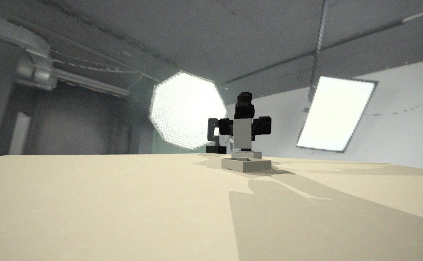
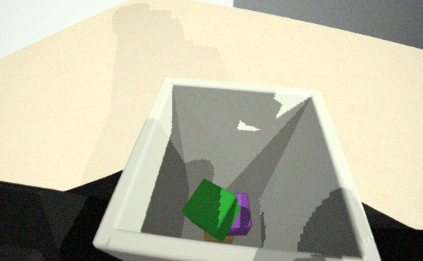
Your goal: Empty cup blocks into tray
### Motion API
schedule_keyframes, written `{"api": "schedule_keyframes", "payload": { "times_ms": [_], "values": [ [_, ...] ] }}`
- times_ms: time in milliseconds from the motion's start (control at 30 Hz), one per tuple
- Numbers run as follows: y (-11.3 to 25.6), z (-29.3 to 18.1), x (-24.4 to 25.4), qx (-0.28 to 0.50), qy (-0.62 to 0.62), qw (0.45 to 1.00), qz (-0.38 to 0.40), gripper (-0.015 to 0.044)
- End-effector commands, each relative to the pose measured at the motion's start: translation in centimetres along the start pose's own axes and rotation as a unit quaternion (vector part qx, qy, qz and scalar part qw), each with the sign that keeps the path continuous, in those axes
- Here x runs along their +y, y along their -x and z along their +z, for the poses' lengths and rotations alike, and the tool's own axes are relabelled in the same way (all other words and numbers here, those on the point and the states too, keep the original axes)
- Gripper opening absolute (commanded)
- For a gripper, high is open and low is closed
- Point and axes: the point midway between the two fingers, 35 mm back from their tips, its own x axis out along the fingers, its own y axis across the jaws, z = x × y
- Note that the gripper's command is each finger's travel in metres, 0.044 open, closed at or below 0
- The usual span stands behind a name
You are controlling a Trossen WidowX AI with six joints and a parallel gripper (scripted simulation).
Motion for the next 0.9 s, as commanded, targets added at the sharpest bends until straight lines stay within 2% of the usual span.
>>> {"api": "schedule_keyframes", "payload": {
  "times_ms": [0,867],
  "values": [
    [0.26,0.23,0.84,-0.005,0.011,1.000,0.016,0.0000],
    [0.01,0.20,0.90,-0.001,-0.254,0.967,0.017,0.0000]
  ]
}}
